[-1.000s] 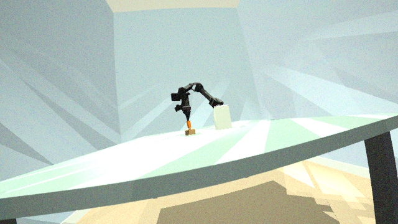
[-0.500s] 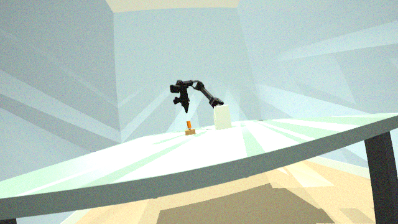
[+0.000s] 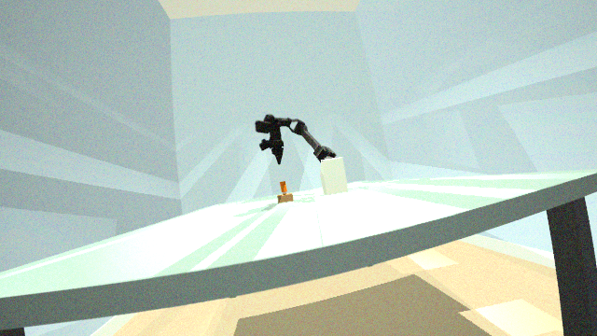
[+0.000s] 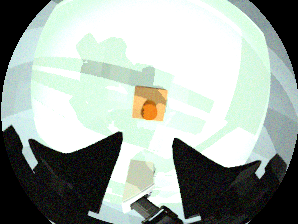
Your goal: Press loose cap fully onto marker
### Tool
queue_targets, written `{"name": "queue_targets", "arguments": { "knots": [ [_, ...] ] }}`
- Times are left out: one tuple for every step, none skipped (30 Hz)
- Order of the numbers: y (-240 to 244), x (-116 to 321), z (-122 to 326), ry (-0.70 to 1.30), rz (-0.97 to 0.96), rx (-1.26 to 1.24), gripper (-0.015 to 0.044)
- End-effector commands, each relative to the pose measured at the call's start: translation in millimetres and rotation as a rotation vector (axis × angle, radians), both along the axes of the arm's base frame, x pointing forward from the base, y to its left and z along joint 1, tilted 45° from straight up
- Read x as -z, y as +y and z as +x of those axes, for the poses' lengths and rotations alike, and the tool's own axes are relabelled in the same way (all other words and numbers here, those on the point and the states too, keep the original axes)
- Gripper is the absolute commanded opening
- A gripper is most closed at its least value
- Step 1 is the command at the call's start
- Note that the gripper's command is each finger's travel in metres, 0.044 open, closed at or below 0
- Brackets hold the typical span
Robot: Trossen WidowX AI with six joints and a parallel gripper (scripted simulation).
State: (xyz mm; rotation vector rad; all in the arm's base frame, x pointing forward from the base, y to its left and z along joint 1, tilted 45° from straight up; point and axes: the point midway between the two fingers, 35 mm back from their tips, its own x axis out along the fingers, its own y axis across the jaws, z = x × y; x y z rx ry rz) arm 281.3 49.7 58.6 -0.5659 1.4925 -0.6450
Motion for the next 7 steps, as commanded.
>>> {"name": "queue_targets", "arguments": {
  "knots": [
    [0.4, 0.3, -0.9, 0.004, 0.003, 0.005, 0.0315],
    [0.4, 0.3, -0.9, 0.004, 0.003, 0.005, 0.0341],
    [0.4, 0.3, -0.9, 0.004, 0.003, 0.005, 0.0368],
    [0.4, 0.3, -0.9, 0.004, 0.003, 0.005, 0.0394],
    [0.4, 0.3, -0.9, 0.004, 0.003, 0.005, 0.0420],
    [0.4, 0.3, -0.9, 0.004, 0.003, 0.005, 0.0440],
    [0.4, 0.3, -0.9, 0.004, 0.003, 0.005, 0.0440]
  ]
}}
